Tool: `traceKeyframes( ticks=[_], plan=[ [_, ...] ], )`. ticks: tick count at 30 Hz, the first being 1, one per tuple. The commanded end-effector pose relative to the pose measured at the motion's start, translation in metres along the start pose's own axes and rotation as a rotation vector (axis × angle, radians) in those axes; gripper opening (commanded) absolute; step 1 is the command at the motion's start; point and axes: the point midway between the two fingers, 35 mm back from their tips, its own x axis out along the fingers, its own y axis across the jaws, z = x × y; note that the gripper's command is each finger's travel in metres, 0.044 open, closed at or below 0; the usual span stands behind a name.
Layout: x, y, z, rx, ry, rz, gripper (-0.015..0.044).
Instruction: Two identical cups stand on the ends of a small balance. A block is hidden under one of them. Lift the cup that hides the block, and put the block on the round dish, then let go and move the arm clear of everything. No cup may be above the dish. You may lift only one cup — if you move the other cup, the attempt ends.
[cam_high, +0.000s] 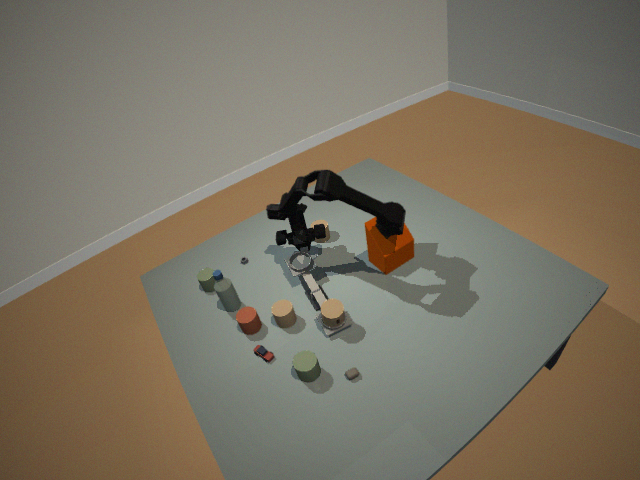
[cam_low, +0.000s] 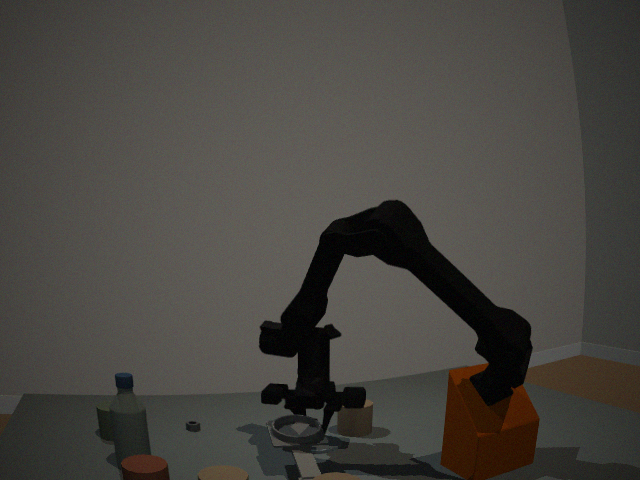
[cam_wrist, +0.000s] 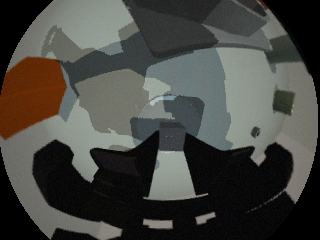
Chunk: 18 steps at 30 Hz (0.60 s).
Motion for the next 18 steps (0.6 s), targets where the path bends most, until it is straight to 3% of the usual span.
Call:
traceKeyframes(
  ticks=[1,15,18],
  plan=[
    [0.0,0.0,0.0,0.0,0.0,0.0,0.0026],
    [0.0,0.0,0.0,0.0,0.0,0.0,0.0394],
    [-0.028,-0.001,0.0,0.003,-0.002,-0.002,0.044]
  ],
)
